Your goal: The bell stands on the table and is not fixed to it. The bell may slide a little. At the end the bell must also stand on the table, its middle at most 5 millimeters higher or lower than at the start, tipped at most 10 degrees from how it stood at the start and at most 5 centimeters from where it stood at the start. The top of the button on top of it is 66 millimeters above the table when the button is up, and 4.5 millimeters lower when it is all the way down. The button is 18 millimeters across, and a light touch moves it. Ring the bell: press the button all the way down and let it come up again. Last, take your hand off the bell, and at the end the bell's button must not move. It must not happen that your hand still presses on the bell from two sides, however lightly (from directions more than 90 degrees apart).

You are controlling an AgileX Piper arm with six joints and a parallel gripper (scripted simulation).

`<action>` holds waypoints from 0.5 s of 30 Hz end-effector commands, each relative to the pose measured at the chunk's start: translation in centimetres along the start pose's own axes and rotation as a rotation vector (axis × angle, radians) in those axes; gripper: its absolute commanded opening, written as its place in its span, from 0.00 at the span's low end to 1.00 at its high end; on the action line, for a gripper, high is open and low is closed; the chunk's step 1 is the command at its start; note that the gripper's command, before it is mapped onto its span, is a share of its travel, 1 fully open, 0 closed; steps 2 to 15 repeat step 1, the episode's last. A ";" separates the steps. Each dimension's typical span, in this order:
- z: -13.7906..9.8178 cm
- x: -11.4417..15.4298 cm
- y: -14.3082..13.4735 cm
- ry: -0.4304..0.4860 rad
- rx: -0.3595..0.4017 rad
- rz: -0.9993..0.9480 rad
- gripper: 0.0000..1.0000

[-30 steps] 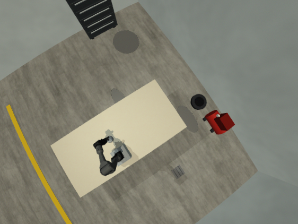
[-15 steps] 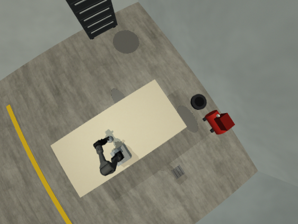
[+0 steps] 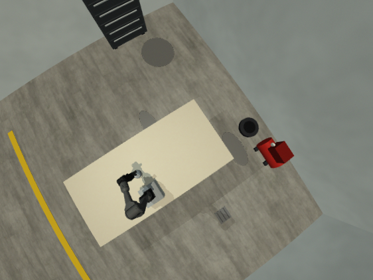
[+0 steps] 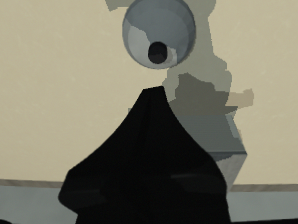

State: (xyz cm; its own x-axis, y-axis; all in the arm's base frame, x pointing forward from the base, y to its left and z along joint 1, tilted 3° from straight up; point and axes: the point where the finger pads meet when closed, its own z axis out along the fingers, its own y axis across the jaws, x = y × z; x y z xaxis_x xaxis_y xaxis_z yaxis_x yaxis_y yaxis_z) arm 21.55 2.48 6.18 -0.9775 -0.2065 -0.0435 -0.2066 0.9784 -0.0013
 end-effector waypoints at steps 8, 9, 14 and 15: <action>-0.1 -0.1 0.0 -0.003 0.001 0.001 0.00; -0.1 -0.1 0.0 -0.003 0.001 0.001 0.00; -0.1 -0.1 0.0 -0.003 0.001 0.001 0.00; -0.1 -0.1 0.0 -0.003 0.001 0.001 0.00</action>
